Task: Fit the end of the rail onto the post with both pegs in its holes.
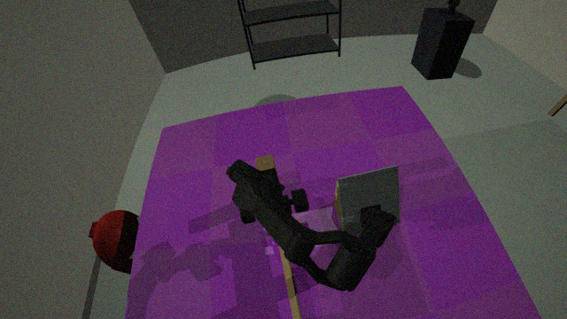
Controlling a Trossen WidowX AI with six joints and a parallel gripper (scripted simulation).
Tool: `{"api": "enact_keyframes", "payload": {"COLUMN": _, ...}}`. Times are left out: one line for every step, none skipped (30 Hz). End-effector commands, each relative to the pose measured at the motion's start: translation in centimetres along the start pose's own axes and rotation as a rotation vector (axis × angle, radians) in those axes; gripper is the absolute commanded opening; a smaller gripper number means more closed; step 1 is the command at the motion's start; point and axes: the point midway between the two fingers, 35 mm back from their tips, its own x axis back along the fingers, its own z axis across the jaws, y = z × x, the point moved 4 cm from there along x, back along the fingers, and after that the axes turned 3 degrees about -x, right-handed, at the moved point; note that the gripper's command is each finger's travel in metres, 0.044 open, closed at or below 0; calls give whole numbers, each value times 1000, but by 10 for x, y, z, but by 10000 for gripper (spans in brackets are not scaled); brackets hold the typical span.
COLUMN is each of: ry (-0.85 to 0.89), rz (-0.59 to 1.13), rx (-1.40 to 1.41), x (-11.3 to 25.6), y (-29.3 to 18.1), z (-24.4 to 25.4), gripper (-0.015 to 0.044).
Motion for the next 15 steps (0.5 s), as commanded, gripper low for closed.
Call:
{"api": "enact_keyframes", "payload": {"ry": -10, "rz": 8, "rx": 2, "x": 3, "y": -3, "z": -1, "gripper": 0}}
{"api": "enact_keyframes", "payload": {"ry": -10, "rz": 8, "rx": 2, "x": 3, "y": -4, "z": -1, "gripper": 0}}
{"api": "enact_keyframes", "payload": {"ry": -10, "rz": 8, "rx": 2, "x": 3, "y": -4, "z": -1, "gripper": 0}}
{"api": "enact_keyframes", "payload": {"ry": -10, "rz": 8, "rx": 2, "x": 3, "y": -4, "z": -1, "gripper": 0}}
{"api": "enact_keyframes", "payload": {"ry": -10, "rz": 8, "rx": 2, "x": 3, "y": -4, "z": -1, "gripper": 0}}
{"api": "enact_keyframes", "payload": {"ry": -10, "rz": 8, "rx": 2, "x": 3, "y": -5, "z": -1, "gripper": 0}}
{"api": "enact_keyframes", "payload": {"ry": -10, "rz": 8, "rx": 2, "x": 3, "y": -5, "z": -1, "gripper": 0}}
{"api": "enact_keyframes", "payload": {"ry": -10, "rz": 8, "rx": 2, "x": 3, "y": -5, "z": -1, "gripper": 0}}
{"api": "enact_keyframes", "payload": {"ry": -10, "rz": 8, "rx": 2, "x": 3, "y": -5, "z": -1, "gripper": 0}}
{"api": "enact_keyframes", "payload": {"ry": -10, "rz": 8, "rx": 2, "x": 3, "y": -6, "z": -1, "gripper": 0}}
{"api": "enact_keyframes", "payload": {"ry": -10, "rz": 8, "rx": 2, "x": 3, "y": -6, "z": -1, "gripper": 0}}
{"api": "enact_keyframes", "payload": {"ry": -10, "rz": 9, "rx": 2, "x": 3, "y": -6, "z": -1, "gripper": 0}}
{"api": "enact_keyframes", "payload": {"ry": -10, "rz": 9, "rx": 2, "x": 3, "y": -7, "z": -2, "gripper": 0}}
{"api": "enact_keyframes", "payload": {"ry": -10, "rz": 9, "rx": 2, "x": 3, "y": -7, "z": -2, "gripper": 0}}
{"api": "enact_keyframes", "payload": {"ry": -10, "rz": 9, "rx": 2, "x": 4, "y": -7, "z": -2, "gripper": 0}}
